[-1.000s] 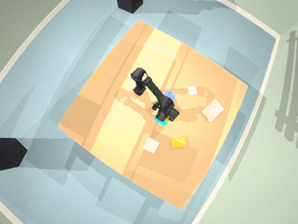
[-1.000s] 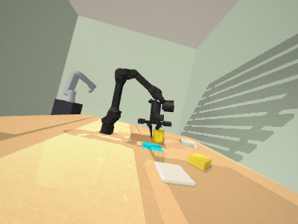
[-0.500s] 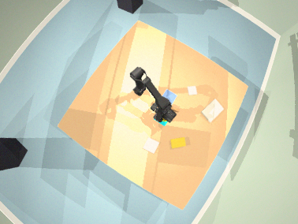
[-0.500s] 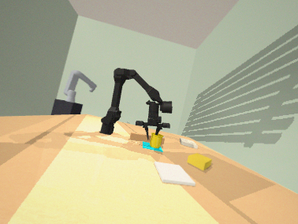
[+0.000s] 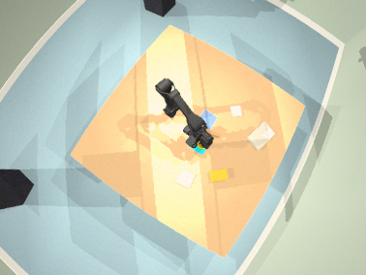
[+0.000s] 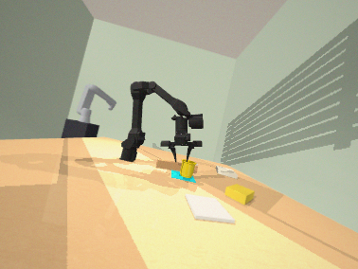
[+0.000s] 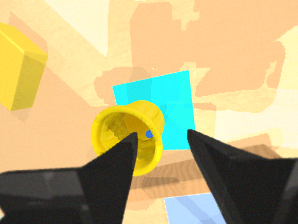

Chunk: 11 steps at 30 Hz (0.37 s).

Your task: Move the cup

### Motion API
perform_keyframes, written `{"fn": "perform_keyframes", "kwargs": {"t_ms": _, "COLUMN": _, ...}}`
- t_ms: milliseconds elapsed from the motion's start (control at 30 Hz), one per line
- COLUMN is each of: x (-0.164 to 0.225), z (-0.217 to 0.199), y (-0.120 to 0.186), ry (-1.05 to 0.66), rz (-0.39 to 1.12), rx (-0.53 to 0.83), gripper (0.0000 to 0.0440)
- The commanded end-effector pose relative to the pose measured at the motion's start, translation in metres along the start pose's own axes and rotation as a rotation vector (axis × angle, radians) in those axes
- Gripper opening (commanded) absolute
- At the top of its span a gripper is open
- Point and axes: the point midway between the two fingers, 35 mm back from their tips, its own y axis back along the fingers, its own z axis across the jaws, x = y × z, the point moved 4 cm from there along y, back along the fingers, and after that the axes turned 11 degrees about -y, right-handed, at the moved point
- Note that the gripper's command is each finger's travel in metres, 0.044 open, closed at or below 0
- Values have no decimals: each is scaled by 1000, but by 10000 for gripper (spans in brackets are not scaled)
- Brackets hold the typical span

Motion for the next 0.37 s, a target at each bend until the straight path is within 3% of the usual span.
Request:
{"fn": "perform_keyframes", "kwargs": {"t_ms": 0, "x": -2, "z": 0, "y": 10, "ry": -12, "rz": 11, "rx": -26, "gripper": 243}}
{"fn": "perform_keyframes", "kwargs": {"t_ms": 200, "x": -6, "z": 1, "y": 29, "ry": -34, "rz": 18, "rx": -68, "gripper": 265}}
{"fn": "perform_keyframes", "kwargs": {"t_ms": 333, "x": -10, "z": 3, "y": 44, "ry": -48, "rz": 17, "rx": -101, "gripper": 321}}
